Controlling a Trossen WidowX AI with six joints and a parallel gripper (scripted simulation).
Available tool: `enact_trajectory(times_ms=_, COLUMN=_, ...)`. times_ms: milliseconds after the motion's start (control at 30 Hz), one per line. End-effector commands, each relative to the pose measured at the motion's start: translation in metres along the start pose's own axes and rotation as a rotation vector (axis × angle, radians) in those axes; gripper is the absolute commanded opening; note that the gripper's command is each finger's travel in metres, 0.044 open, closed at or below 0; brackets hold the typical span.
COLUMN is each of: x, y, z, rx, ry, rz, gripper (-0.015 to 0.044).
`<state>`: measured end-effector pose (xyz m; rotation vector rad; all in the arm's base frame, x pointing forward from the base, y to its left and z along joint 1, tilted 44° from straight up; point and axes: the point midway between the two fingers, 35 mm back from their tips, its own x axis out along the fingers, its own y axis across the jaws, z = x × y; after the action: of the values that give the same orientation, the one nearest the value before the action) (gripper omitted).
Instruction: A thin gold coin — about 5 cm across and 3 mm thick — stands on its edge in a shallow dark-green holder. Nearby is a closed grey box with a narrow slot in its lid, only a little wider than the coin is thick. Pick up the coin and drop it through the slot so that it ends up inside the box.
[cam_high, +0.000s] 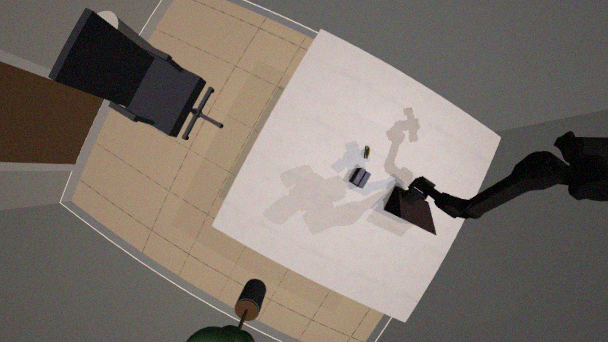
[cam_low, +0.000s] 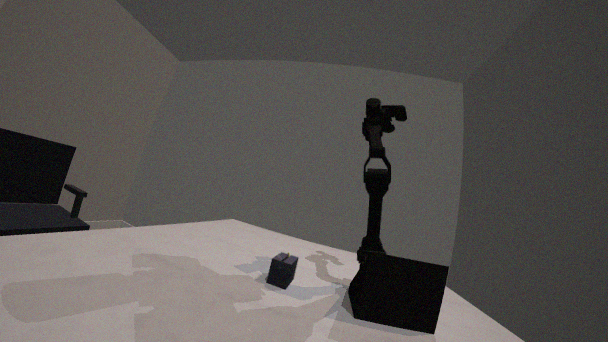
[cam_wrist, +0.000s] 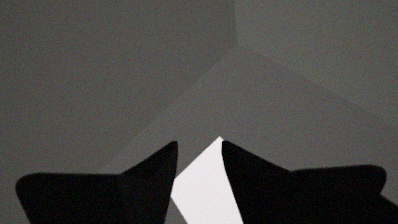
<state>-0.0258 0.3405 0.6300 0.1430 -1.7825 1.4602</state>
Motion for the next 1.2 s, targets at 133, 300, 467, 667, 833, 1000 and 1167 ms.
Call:
enact_trajectory(times_ms=133, x=0.016, y=-0.027, z=0.091, rx=-0.244, ry=-0.190, rz=-0.117, gripper=0.0161)
enact_trajectory(times_ms=300, x=0.017, y=-0.048, z=0.175, rx=-0.374, ry=-0.376, rz=-0.234, gripper=0.0161)
enact_trajectory(times_ms=467, x=0.001, y=-0.070, z=0.226, rx=-0.497, ry=-0.465, rz=-0.385, gripper=0.0161)
enact_trajectory(times_ms=667, x=-0.028, y=-0.092, z=0.297, rx=-0.601, ry=-0.612, rz=-0.553, gripper=0.0161)
enact_trajectory(times_ms=833, x=-0.061, y=-0.111, z=0.343, rx=-0.660, ry=-0.695, rz=-0.732, gripper=0.0161)
enact_trajectory(times_ms=1000, x=-0.116, y=-0.134, z=0.393, rx=-0.736, ry=-0.796, rz=-0.949, gripper=0.0161)
enact_trajectory(times_ms=1167, x=-0.187, y=-0.157, z=0.428, rx=-0.807, ry=-0.856, rz=-1.229, gripper=0.0161)
